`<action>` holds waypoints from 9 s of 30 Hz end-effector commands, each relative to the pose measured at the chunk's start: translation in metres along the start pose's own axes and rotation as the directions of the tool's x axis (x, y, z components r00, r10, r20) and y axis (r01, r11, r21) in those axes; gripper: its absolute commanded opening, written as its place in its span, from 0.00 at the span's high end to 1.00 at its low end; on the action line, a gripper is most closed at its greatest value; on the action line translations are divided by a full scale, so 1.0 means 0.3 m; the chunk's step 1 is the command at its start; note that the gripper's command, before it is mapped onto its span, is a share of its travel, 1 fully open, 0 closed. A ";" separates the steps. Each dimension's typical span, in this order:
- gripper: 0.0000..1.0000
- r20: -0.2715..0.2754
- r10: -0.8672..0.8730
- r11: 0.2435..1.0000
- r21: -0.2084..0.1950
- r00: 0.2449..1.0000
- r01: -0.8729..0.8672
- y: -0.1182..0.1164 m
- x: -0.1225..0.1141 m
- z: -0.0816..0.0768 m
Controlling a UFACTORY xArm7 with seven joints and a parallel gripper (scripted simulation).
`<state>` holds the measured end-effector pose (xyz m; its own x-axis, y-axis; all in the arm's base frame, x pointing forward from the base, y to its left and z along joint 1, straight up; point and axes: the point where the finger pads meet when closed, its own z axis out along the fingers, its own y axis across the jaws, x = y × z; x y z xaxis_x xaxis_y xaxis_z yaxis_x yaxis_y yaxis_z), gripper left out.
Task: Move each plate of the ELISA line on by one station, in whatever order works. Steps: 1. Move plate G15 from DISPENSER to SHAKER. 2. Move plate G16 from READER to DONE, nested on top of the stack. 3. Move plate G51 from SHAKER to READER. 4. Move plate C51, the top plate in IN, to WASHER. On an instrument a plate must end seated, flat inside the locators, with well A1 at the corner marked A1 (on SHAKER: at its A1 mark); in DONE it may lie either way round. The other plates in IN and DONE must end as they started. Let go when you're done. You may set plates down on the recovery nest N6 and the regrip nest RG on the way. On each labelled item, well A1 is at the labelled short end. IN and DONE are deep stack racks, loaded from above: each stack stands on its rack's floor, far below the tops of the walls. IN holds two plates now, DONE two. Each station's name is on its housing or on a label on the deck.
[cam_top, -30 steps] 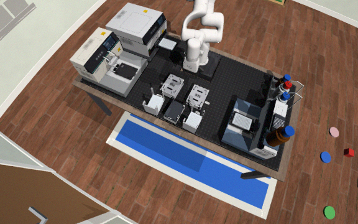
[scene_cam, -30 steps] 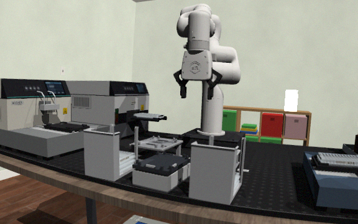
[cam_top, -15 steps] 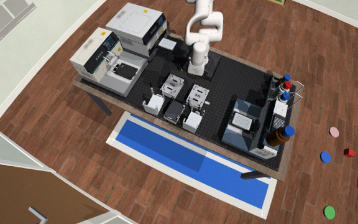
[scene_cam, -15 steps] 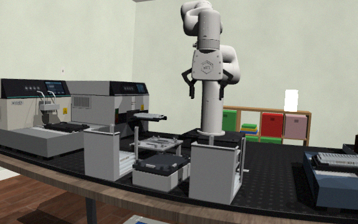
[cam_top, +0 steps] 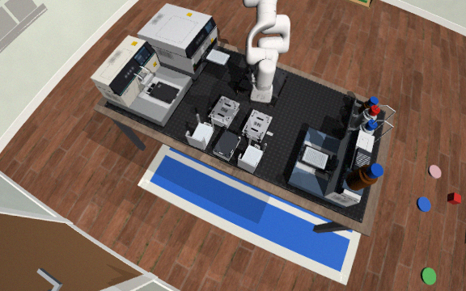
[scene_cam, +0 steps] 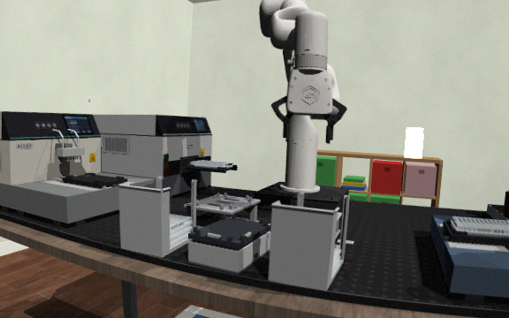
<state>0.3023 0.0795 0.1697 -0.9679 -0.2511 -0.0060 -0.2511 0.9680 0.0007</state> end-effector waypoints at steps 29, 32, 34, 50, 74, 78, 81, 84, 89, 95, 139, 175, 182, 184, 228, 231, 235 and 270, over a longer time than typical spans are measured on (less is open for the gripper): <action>0.00 0.003 -0.307 0.952 -0.002 0.952 0.307 0.252 -0.184 -0.004; 0.00 0.003 -0.307 0.952 -0.002 0.952 0.307 0.279 -0.203 -0.004; 0.00 0.003 -0.307 0.952 -0.002 0.952 0.307 0.289 -0.210 -0.005; 0.00 0.004 -0.486 0.874 -0.002 0.874 0.486 0.420 -0.302 -0.005; 0.00 0.004 -0.647 0.762 -0.001 0.762 0.647 0.587 -0.420 -0.006; 0.00 0.005 -0.647 0.762 -0.001 0.762 0.647 0.618 -0.442 -0.006; 0.00 0.005 -0.706 0.708 -0.001 0.708 0.706 0.639 -0.450 -0.006; 0.00 0.005 -0.784 0.621 0.000 0.621 0.784 0.670 -0.462 -0.006; 0.00 0.005 -0.784 0.621 0.000 0.621 0.784 0.701 -0.475 -0.006; 0.00 0.005 -0.784 0.621 0.000 0.621 0.784 0.763 -0.499 -0.007; 0.00 0.006 -0.962 0.274 0.002 0.274 0.962 1.139 -0.628 -0.009; 0.00 0.006 -0.962 0.274 0.002 0.274 0.962 1.164 -0.636 -0.009; 0.00 0.006 -0.962 0.274 0.002 0.274 0.962 1.164 -0.636 -0.009; 0.00 0.006 -0.962 0.274 0.002 0.274 0.962 1.164 -0.636 -0.009; 0.00 0.006 -0.962 0.274 0.002 0.274 0.962 1.165 -0.637 0.142; 0.00 0.006 -0.962 0.274 0.002 0.274 0.962 1.165 -0.637 0.155; 0.00 0.006 -0.962 0.274 0.002 0.274 0.962 1.165 -0.637 0.173; 0.00 0.006 -0.962 0.274 0.002 0.274 0.962 1.166 -0.637 0.311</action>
<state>0.3986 0.4647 0.0804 -0.0239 -0.9997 -0.0029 -0.9997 0.0240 -0.0030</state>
